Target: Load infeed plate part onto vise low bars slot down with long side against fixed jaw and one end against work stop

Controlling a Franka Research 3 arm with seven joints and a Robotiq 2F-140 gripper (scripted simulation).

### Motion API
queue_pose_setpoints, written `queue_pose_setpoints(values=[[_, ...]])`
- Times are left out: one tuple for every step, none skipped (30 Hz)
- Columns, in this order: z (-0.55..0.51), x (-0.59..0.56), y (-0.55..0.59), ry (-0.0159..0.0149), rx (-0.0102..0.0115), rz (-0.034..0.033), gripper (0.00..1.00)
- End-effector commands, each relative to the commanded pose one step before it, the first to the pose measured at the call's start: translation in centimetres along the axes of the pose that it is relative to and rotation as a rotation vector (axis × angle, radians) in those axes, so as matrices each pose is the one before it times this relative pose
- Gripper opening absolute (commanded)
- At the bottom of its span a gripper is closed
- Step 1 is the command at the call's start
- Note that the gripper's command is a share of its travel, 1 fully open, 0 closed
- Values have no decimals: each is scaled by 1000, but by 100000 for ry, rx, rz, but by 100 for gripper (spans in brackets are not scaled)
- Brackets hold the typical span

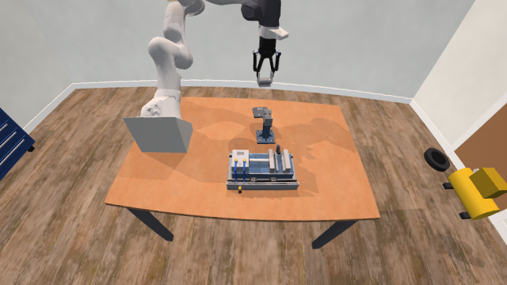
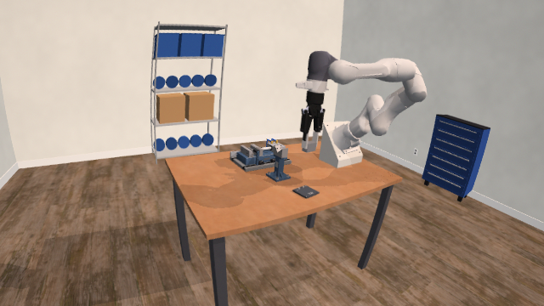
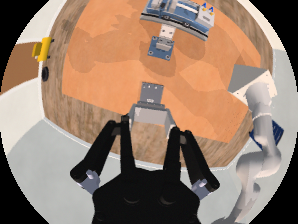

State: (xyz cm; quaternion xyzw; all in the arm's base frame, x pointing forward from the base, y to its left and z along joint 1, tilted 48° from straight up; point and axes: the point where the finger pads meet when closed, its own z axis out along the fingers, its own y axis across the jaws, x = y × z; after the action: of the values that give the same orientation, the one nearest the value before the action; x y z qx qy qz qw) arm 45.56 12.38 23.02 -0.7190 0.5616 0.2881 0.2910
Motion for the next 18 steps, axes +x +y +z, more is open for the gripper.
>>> queue_pose_setpoints(values=[[-750, -140, 298, -358, -766, 1157, 0], [-130, 0, 0, 0, 0, 0, 0], [-117, 0, 0, 1, 0, 0, 0], [-103, 0, 0, 0, 0, 0, 0], [-90, 0, -1, -1, 0, 0, 0], [-78, 0, 0, 0, 0, 0, 0], [-67, 0, 0, 0, 0, 0, 0], [-56, 0, 0, 0, 0, 0, 0], [-46, 0, 0, 0, 0, 0, 0], [-37, 0, 0, 0, 0, 0, 0], [-28, 0, 0, 0, 0, 0, 0], [-21, 0, 0, 0, 0, 0, 0], [0, 0, 0, 0, 0, 0, 0], [0, 0, 0, 0, 0, 0, 0], [-14, 0, 0, 0, 0, 0, 0], [-9, 0, 0, 0, 0, 0, 0], [-5, 0, 0, 0, 0, 0, 0], [-2, 0, 0, 0, 0, 0, 0]])
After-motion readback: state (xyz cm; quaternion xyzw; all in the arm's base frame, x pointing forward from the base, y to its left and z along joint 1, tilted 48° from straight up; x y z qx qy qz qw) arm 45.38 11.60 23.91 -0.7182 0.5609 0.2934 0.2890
